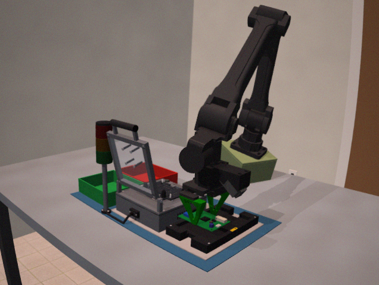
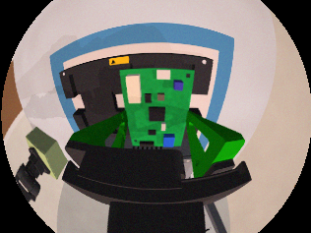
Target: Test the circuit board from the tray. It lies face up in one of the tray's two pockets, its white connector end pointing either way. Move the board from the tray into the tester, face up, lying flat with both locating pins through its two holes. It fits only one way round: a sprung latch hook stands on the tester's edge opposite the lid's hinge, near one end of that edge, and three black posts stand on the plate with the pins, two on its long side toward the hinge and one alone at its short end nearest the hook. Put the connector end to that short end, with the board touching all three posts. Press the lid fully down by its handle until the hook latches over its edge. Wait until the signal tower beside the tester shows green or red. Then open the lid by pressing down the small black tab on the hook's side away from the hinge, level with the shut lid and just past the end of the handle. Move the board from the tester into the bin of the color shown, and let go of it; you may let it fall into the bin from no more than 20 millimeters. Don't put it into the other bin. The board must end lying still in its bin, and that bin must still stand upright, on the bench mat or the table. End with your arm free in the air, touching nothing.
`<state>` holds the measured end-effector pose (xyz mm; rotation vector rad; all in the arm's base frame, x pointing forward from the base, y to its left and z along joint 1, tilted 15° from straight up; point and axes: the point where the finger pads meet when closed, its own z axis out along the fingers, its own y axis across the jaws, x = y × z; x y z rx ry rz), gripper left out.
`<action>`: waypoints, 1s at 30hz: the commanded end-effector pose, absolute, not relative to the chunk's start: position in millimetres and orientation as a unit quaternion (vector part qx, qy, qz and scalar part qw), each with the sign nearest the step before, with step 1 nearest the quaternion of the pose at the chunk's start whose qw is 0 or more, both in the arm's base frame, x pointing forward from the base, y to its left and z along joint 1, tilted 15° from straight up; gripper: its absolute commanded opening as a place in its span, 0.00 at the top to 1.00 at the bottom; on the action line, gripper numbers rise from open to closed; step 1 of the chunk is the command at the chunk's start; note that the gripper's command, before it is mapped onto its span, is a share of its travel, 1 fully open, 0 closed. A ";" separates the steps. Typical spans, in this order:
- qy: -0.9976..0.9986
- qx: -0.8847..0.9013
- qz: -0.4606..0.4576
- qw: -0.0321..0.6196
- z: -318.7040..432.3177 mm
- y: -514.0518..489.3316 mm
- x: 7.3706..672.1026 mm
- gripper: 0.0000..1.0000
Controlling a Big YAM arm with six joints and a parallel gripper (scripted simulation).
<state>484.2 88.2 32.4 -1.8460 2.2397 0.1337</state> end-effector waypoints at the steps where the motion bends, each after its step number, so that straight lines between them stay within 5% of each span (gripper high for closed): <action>1: 0.761 -0.630 0.023 0.154 74.6 82.6 512.7 0.28; 30: 0.758 -0.634 0.028 0.146 127.2 75.2 500.6 0.28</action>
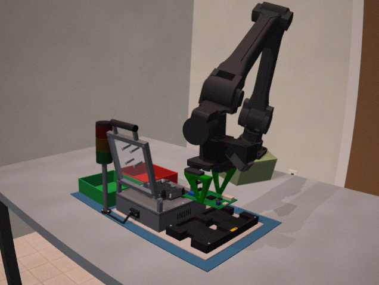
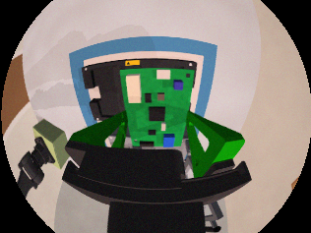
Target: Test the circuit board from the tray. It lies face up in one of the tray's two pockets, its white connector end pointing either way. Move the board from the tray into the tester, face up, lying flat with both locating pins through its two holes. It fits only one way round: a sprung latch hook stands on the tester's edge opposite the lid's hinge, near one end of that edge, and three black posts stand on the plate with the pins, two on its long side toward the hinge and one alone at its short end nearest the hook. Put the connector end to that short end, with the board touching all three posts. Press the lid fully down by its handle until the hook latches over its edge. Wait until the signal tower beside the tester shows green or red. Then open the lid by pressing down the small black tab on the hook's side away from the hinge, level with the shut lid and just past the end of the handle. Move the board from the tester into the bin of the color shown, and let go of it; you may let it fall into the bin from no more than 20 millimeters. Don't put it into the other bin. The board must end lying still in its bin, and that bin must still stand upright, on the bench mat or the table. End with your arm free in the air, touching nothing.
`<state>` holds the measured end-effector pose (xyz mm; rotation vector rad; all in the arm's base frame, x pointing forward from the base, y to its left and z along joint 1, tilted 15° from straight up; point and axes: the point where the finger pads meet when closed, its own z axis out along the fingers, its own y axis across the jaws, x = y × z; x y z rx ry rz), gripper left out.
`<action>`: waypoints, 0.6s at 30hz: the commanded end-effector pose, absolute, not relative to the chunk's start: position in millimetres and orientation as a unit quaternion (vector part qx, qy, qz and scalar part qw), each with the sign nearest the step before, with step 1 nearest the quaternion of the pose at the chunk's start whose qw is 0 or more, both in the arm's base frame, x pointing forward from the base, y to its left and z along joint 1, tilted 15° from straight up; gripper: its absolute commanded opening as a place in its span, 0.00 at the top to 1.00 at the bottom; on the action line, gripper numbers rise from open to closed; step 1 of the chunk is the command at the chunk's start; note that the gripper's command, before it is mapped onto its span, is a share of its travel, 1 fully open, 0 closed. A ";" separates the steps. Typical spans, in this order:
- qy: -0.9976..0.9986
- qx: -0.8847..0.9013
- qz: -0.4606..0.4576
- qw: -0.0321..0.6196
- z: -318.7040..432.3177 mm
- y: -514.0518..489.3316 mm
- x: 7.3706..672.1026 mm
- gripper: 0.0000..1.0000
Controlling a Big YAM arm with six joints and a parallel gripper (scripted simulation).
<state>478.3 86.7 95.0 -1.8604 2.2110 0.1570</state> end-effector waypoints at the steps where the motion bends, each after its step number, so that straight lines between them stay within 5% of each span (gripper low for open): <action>1: 0.758 -0.634 0.028 0.146 127.2 75.2 500.6 0.28; 18: 0.757 -0.636 0.027 0.147 127.7 74.7 500.7 0.28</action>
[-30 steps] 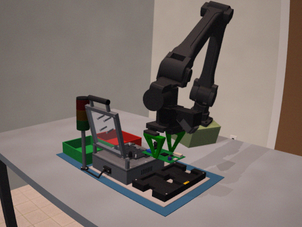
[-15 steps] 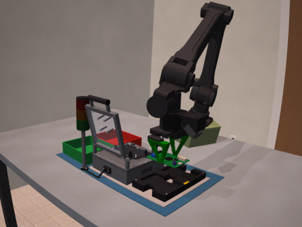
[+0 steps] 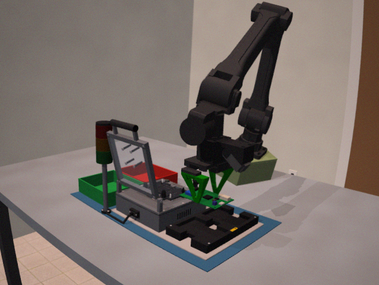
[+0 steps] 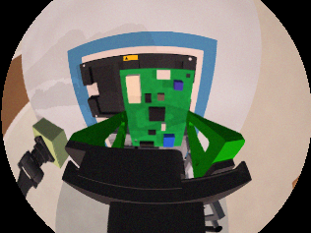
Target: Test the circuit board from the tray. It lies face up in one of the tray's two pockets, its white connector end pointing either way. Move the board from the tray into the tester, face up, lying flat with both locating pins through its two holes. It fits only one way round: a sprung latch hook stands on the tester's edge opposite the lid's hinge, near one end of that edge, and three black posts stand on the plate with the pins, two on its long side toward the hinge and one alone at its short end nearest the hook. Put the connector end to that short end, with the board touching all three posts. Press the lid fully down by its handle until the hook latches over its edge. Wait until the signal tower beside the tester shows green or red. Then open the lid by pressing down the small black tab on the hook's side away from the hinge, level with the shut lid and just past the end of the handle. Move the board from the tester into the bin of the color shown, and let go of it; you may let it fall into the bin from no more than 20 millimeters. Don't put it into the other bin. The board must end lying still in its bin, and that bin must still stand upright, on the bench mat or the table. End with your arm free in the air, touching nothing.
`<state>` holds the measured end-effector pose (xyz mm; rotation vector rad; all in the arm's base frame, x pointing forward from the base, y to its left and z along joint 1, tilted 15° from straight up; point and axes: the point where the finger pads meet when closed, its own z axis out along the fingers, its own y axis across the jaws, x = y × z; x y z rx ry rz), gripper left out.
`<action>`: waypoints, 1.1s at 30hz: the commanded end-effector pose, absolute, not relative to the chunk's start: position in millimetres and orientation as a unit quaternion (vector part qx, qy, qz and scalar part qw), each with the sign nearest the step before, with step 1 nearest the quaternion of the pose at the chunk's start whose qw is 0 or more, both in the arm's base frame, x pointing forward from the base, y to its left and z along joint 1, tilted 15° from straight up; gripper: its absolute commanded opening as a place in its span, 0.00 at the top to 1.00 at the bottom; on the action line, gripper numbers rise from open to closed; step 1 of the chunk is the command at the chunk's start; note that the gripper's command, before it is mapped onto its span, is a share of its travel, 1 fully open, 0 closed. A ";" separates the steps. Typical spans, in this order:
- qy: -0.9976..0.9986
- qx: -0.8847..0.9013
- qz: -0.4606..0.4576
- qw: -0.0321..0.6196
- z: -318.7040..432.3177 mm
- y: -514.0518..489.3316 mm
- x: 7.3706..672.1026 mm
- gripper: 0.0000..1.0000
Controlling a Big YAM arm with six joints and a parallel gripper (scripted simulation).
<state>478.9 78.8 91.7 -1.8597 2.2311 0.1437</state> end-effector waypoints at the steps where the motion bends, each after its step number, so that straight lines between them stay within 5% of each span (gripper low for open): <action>1: 0.757 -0.636 0.026 0.147 128.3 73.6 500.7 0.28; 33: 0.762 -0.632 0.026 0.140 93.7 -37.5 440.2 0.28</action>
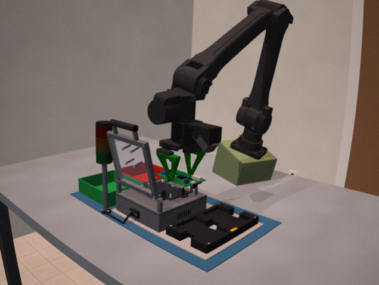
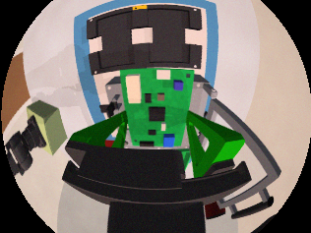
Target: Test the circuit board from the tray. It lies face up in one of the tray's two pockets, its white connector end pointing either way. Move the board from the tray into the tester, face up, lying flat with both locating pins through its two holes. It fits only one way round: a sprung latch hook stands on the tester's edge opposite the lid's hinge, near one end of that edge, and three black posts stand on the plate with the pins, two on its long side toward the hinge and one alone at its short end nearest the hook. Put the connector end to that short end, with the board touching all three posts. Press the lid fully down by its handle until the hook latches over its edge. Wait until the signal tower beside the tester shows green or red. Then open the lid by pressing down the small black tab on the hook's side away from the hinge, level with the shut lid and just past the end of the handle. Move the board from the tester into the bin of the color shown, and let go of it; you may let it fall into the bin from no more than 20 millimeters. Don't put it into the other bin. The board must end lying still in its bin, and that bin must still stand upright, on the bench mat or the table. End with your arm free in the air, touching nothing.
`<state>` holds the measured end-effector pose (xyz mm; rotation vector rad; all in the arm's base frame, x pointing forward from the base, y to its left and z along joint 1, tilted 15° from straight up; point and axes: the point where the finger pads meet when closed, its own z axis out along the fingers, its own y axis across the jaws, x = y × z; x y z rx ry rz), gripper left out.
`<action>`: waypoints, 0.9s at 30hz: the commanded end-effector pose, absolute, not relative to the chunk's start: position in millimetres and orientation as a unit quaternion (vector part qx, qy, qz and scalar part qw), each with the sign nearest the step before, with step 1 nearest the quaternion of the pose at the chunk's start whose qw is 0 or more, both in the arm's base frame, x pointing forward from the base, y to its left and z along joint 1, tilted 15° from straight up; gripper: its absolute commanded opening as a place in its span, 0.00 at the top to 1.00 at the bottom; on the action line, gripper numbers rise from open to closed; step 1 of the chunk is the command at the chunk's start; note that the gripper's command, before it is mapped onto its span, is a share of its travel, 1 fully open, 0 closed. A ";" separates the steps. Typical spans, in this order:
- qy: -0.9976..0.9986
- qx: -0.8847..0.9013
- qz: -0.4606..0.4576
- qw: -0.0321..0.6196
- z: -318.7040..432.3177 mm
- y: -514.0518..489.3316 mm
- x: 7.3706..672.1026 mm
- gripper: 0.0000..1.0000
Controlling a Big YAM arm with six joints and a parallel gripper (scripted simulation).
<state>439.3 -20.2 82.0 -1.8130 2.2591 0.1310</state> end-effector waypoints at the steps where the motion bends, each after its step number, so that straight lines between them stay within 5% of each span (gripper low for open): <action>1: 0.762 -0.632 0.026 0.140 92.6 -42.4 437.9 0.28; 27: 0.758 -0.638 0.031 0.133 78.3 -84.3 415.4 0.28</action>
